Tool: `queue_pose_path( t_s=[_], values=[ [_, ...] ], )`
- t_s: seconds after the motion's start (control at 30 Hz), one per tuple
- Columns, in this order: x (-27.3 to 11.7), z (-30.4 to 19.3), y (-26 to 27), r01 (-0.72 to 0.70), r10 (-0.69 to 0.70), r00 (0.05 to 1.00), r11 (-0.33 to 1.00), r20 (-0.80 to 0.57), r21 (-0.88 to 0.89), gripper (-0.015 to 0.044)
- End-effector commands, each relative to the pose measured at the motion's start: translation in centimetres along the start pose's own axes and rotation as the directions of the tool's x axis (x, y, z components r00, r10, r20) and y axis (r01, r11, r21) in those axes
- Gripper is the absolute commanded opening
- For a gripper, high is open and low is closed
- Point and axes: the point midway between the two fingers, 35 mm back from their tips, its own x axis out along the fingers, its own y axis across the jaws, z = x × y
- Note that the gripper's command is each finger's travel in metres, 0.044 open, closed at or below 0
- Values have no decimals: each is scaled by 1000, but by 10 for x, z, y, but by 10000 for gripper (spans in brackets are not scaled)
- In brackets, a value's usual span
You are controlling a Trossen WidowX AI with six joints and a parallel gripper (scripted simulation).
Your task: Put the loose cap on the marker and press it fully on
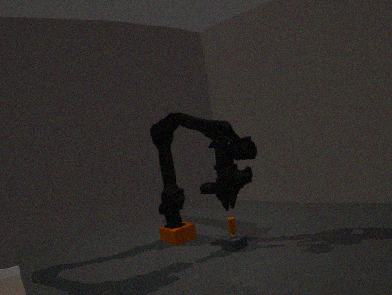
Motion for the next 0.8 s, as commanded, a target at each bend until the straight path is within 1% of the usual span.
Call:
queue_pose_path(
  t_s=[0.0, 0.03, 0.37, 0.77],
  values=[
    [1, 0, 0, -2, 2, 1000, 1000, -1, 12, 20],
    [1, 0, 0, -2, 2, 1000, 1000, -1, 12, 0],
    [2, 0, 0, -2, 2, 1000, 1000, -1, 12, 0],
    [19, 0, 0, -2, 2, 1000, 1000, -1, 12, 0]
  ],
)
